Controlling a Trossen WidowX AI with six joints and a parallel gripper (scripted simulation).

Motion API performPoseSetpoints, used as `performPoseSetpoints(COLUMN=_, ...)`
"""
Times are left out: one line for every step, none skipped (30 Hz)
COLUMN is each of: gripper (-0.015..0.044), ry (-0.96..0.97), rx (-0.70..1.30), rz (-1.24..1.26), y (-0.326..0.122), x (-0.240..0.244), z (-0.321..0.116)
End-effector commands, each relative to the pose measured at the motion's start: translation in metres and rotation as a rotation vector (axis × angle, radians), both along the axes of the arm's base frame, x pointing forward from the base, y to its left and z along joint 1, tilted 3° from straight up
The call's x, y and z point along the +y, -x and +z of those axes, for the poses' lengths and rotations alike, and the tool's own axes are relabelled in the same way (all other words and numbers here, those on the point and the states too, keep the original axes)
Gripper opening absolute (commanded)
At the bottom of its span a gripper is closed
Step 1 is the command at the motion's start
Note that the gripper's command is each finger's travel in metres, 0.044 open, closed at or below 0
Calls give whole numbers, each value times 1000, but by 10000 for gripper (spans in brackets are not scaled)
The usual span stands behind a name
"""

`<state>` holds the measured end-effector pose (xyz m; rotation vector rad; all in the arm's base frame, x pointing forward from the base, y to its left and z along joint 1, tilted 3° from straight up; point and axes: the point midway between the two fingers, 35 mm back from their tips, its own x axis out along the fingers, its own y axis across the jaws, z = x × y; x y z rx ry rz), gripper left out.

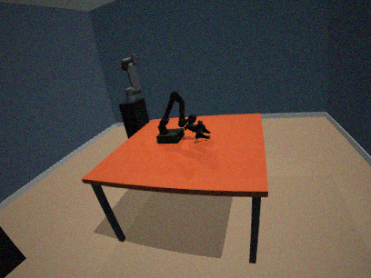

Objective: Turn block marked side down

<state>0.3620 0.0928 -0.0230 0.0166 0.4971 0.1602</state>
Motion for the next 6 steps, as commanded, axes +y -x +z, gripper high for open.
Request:
performPoseSetpoints(gripper=440, ry=-2, rx=0, rz=-6, y=0, x=-1, z=0)
performPoseSetpoints(gripper=440, ry=-2, rx=0, rz=-6, y=0, x=-1, z=0)
performPoseSetpoints(gripper=440, ry=-2, rx=0, rz=-6, y=0, x=-1, z=0)
performPoseSetpoints(gripper=440, ry=-2, rx=0, rz=-6, y=0, x=-1, z=0)
performPoseSetpoints(gripper=440, ry=-2, rx=0, rz=-6, y=0, x=-1, z=0)
performPoseSetpoints(gripper=440, ry=-2, rx=0, rz=-6, y=0, x=-1, z=0)
